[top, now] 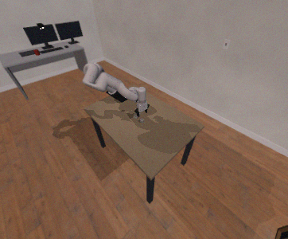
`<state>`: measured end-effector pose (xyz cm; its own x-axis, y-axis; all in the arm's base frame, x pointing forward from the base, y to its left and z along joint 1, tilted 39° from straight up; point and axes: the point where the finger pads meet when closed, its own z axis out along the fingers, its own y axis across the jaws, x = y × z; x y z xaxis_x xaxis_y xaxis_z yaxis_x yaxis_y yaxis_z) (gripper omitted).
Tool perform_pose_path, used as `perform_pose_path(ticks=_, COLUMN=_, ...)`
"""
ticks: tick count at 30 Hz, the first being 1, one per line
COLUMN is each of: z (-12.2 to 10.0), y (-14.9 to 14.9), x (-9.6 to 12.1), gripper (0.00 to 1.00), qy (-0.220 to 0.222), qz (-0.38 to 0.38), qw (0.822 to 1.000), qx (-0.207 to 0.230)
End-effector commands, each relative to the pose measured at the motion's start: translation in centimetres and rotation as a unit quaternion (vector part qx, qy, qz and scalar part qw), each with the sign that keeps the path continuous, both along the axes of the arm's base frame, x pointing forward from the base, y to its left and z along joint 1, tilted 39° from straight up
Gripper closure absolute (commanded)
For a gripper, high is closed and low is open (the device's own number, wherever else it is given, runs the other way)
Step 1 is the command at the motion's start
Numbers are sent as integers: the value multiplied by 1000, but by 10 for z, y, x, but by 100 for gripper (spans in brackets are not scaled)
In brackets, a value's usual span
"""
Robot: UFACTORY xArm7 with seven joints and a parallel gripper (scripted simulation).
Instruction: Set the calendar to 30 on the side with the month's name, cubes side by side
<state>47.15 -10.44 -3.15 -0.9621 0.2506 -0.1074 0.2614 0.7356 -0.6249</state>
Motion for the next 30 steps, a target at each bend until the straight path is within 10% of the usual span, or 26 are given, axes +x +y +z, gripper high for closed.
perform_pose_path(ticks=1, z=1, y=2, x=4, gripper=0, qy=-43, qz=-48, qw=998, qx=-5)
perform_pose_path(ticks=13, z=1, y=2, x=11, gripper=0, qy=-164, qz=-195, qw=967, qx=-20)
perform_pose_path(ticks=30, z=2, y=2, x=21, gripper=0, qy=-341, qz=-412, qw=844, qx=-41)
